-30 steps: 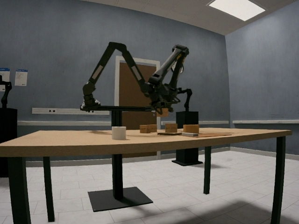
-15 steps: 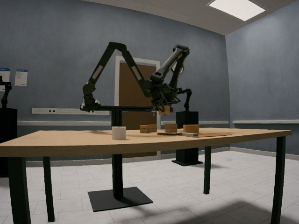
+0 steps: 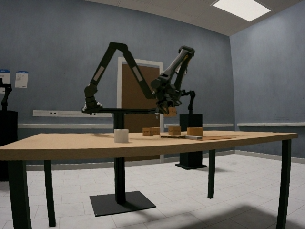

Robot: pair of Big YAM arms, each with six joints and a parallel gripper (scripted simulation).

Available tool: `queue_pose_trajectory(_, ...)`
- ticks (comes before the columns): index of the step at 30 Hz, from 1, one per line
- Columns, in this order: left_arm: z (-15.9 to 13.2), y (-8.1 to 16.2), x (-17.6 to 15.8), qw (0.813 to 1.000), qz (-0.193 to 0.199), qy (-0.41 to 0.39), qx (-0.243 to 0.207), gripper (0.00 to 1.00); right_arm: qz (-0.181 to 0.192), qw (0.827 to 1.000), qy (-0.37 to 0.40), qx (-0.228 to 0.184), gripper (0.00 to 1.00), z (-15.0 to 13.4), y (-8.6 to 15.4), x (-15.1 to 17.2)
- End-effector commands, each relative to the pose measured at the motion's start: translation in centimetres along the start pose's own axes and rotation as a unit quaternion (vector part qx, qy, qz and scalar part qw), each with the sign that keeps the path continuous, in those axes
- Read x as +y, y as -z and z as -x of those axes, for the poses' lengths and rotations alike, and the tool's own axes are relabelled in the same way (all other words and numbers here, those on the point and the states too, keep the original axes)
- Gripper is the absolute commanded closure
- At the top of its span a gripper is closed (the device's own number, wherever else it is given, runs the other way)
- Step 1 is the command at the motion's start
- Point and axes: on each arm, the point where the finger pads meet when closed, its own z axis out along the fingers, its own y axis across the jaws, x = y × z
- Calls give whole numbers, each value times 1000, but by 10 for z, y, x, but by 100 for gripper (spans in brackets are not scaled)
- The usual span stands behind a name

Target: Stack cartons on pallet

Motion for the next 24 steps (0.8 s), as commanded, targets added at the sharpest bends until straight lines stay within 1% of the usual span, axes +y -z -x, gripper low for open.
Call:
queue_pose_trajectory(1,18,-6,7,995,-45,-88,-11,50,-32,999,6,-14,0,24,45,-39)
queue_pose_trajectory(4,24,-9,9,990,-69,-119,-11,50,-60,998,16,-1,0,18,104,-63)
queue_pose_trajectory(7,28,-12,10,987,-87,-136,-9,50,-88,996,25,7,0,10,156,-81)
queue_pose_trajectory(11,31,-14,11,984,-103,-145,-5,50,-133,991,-21,1,0,1,210,-118)
queue_pose_trajectory(12,26,-17,11,983,-103,-149,0,50,-144,989,-29,-1,0,-1,222,-127)
queue_pose_trajectory(14,26,-17,11,983,-103,-149,0,50,-144,989,-29,-1,0,-1,222,-127)
queue_pose_trajectory(15,24,-16,9,983,-108,-150,1,50,-153,988,-37,2,0,-7,237,-136)
queue_pose_trajectory(16,29,-16,5,984,-111,-137,1,50,-164,985,-45,-1,0,-10,250,-145)
queue_pose_trajectory(17,31,-16,4,985,-113,-131,0,50,-177,983,-54,-10,0,-9,261,-154)
queue_pose_trajectory(22,32,-16,4,985,-112,-128,0,50,-208,975,-80,-20,0,-19,295,-176)
queue_pose_trajectory(24,32,-16,5,985,-112,-129,1,50,-215,973,-84,-19,0,-23,303,-180)
